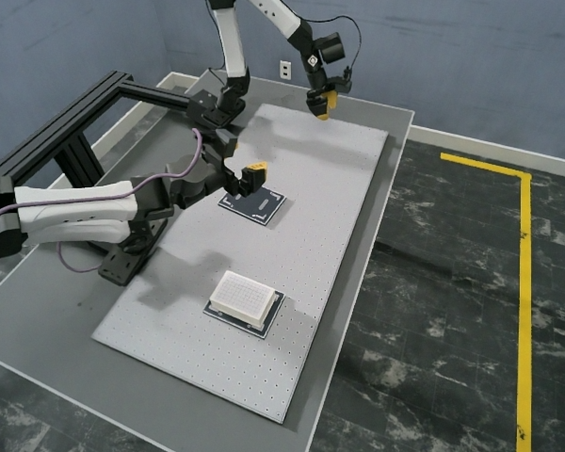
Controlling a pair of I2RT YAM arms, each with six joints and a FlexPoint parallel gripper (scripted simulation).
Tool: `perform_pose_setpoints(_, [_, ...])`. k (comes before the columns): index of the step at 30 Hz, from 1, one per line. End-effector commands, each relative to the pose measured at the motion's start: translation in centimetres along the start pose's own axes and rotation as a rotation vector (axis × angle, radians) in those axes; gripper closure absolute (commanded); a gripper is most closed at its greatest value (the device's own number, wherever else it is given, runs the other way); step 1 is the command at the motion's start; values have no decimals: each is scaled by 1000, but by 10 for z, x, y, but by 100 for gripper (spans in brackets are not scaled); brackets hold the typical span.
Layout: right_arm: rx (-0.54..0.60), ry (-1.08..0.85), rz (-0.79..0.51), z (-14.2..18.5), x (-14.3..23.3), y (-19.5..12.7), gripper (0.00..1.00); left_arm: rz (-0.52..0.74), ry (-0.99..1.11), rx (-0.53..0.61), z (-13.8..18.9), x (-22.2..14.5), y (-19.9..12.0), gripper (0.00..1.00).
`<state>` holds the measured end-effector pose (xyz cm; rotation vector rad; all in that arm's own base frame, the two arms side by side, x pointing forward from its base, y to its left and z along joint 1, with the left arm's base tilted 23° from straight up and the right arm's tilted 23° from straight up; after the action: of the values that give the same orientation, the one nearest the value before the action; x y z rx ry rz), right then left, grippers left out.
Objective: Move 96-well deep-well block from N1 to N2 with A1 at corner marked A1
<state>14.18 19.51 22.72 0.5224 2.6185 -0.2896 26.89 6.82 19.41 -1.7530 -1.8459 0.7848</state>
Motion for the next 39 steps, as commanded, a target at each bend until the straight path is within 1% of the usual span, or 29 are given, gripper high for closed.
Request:
perform_pose_setpoints(1, [-15,-7,3,-4,-1,0,0,3,7,-11,-3,-1,-2,0])
perform_pose_setpoints(18, [-15,-7,3,-4,-1,0,0,3,7,-11,-3,-1,-2,0])
perform_pose_setpoints(21, [32,31,16,1,-5,0,0,-12,7,-16,-4,-2,-2,0])
perform_pose_setpoints(26, [196,151,68,21,-17,1,0,-22,43,-40,-12,-13,-4,0])
perform_pose_setpoints(30, [414,305,169,47,-40,-4,0,-7,107,-55,-17,-38,-4,0])
perform_pose_setpoints(32, [502,368,222,57,-53,-8,0,9,140,-62,-19,-51,-5,0])
perform_pose_setpoints(34, [502,368,222,57,-53,-8,0,9,140,-62,-19,-51,-5,0])
perform_pose_setpoints(39, [708,516,353,81,-78,-23,0,41,216,-82,-20,-84,-8,0])
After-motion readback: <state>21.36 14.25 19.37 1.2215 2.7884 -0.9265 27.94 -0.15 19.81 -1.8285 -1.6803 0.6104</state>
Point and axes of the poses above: on each arm, the point where the finger pads meet when closed, its own y axis out along the fingers, its own x axis across the jaws, z = x × y, the point moved 6 cm from there along -y, back along the fingers, and after that the axes turned 5 degrees about -y, right-handed, at the moved point
